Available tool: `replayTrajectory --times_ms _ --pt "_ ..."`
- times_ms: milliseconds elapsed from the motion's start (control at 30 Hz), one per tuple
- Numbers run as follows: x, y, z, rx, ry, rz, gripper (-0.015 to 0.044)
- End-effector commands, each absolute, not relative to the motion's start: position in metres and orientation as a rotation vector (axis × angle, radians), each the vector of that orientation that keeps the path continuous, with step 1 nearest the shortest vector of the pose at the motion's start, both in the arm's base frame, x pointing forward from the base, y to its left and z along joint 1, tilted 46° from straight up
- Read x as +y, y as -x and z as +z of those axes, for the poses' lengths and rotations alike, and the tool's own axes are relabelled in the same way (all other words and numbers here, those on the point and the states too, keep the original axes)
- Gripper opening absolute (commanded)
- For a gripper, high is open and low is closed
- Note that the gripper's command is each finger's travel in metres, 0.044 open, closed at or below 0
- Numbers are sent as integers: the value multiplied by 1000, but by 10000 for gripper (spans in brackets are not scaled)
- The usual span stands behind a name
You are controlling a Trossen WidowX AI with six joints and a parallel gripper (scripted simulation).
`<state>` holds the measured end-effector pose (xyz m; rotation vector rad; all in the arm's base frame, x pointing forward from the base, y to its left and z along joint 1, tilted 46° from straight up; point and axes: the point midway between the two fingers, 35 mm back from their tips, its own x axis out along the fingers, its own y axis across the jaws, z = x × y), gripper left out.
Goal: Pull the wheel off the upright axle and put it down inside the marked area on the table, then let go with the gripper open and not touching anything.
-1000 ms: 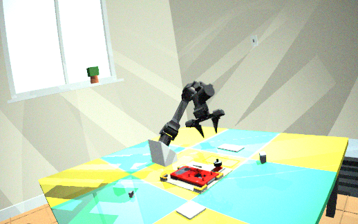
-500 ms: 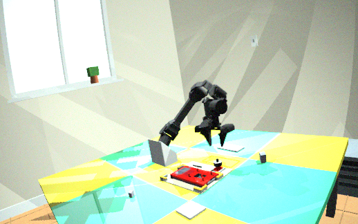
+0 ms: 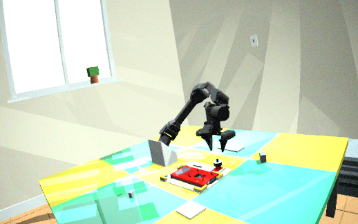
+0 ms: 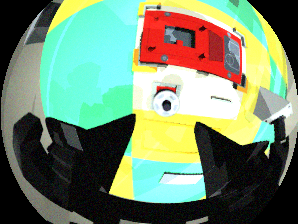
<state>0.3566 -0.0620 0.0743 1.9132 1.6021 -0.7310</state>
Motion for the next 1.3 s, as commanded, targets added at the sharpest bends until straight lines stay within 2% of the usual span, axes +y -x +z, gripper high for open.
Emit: replayTrajectory --times_ms 0,400,533,800,967,1267 --pt "-46 -359 58 1613 -1919 -737 300" --pt "-19 -364 31 1615 -1921 -733 300" --pt "-21 -363 34 1620 -1910 -731 195" --pt "-21 -363 34 1620 -1910 -731 142" --pt "-21 -363 35 1620 -1910 -731 10" --pt "-24 -363 37 1619 -1910 -731 0"
